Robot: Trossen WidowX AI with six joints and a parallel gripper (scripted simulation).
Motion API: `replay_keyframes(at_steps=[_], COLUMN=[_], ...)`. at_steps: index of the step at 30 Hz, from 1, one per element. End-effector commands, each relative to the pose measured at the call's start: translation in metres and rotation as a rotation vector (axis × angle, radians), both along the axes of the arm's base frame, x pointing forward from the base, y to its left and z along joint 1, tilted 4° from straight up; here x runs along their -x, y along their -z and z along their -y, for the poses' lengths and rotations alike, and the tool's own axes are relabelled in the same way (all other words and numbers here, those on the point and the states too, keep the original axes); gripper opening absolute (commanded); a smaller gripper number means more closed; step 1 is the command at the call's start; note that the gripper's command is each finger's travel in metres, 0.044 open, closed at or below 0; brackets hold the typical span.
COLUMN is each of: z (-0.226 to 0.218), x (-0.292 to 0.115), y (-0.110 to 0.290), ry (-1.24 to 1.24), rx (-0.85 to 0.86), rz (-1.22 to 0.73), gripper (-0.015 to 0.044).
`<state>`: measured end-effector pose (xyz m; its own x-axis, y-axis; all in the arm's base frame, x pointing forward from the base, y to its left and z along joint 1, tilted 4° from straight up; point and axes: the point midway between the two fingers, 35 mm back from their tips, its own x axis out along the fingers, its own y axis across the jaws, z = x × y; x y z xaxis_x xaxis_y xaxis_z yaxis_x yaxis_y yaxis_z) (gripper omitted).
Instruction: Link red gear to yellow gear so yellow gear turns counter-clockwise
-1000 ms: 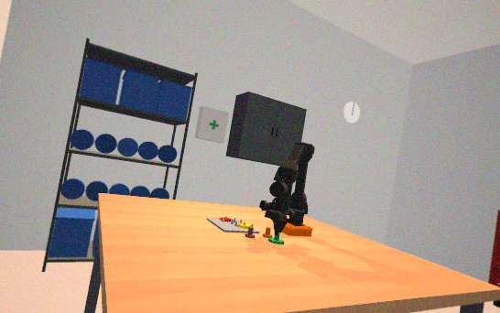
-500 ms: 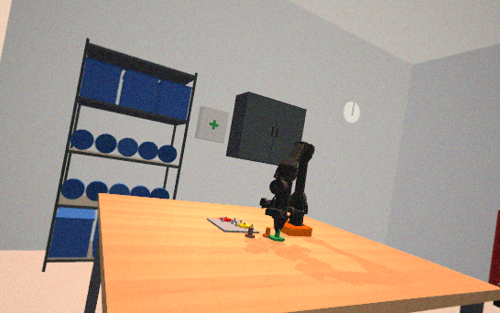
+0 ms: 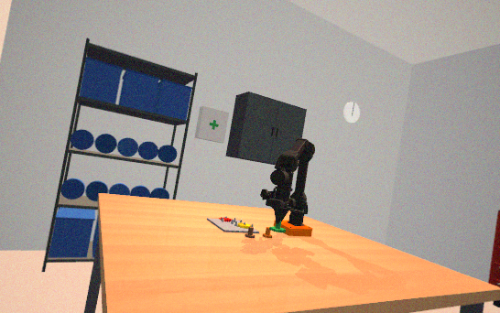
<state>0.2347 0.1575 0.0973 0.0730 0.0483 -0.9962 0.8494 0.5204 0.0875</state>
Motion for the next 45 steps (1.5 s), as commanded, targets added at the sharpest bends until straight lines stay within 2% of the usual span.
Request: replay_keyframes(at_steps=[1,33,45], z=[0.000,0.014,0.023], x=[-0.001,0.015,0.006], y=[-0.016,-0.093,-0.090], ry=[-0.006,0.001,0.002], rx=[-0.011,-0.011,-0.010], rz=[0.015,0.011,0.011], gripper=[0.0000,0.0000,0.0000])
